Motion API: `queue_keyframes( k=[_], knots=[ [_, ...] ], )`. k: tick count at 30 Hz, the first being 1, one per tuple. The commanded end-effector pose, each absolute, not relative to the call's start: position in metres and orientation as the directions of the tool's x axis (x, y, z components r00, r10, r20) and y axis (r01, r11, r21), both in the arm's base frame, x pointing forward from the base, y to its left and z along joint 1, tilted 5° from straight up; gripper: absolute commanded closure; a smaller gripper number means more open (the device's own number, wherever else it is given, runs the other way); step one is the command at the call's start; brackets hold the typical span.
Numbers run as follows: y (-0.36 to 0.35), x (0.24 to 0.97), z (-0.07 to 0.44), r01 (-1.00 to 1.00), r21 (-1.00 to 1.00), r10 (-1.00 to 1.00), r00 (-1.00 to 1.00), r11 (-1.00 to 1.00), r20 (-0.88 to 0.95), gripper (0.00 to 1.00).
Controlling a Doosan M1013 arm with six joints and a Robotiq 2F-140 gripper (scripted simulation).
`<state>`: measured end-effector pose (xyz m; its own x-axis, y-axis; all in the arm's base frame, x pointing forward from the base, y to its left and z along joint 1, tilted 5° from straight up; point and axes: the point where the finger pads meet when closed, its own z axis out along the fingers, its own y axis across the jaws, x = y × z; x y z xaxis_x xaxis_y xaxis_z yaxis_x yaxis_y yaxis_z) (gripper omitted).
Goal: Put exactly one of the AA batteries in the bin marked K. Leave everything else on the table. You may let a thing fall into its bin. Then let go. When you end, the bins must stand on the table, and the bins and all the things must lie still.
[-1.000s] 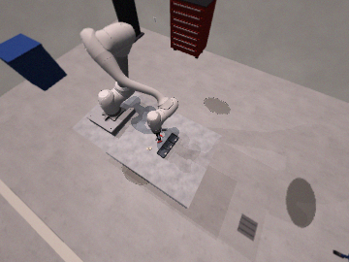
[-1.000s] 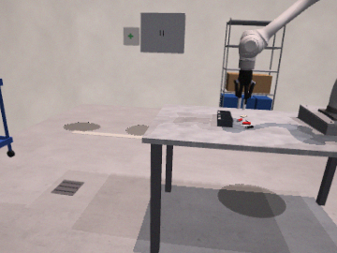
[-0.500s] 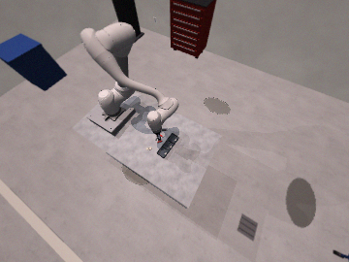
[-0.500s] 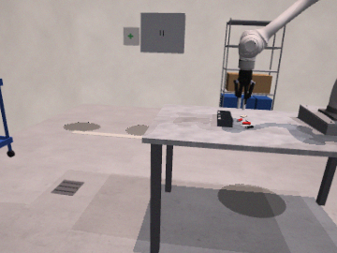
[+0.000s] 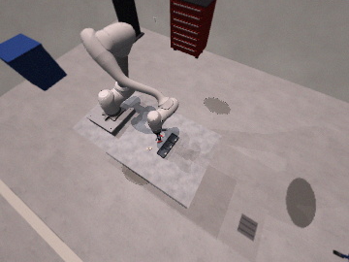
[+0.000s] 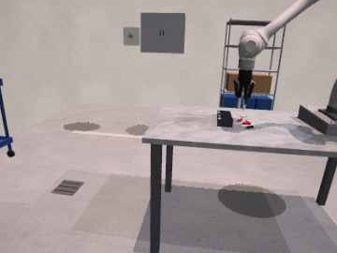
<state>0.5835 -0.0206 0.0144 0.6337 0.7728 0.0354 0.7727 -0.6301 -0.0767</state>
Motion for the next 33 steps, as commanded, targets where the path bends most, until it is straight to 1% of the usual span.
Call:
queue_keyframes(
  k=[1,8,20,33],
  knots=[
    [-0.021,0.584,0.015,0.773,-0.077,0.773,0.634,-0.630,0.036,0.83],
    [-0.020,0.583,0.003,0.773,-0.077,0.773,0.634,-0.630,0.036,0.83],
    [-0.016,0.581,-0.045,0.773,-0.077,0.773,0.634,-0.630,0.036,0.83],
    [-0.015,0.581,-0.059,0.773,-0.077,0.773,0.634,-0.630,0.036,0.83]
  ],
)
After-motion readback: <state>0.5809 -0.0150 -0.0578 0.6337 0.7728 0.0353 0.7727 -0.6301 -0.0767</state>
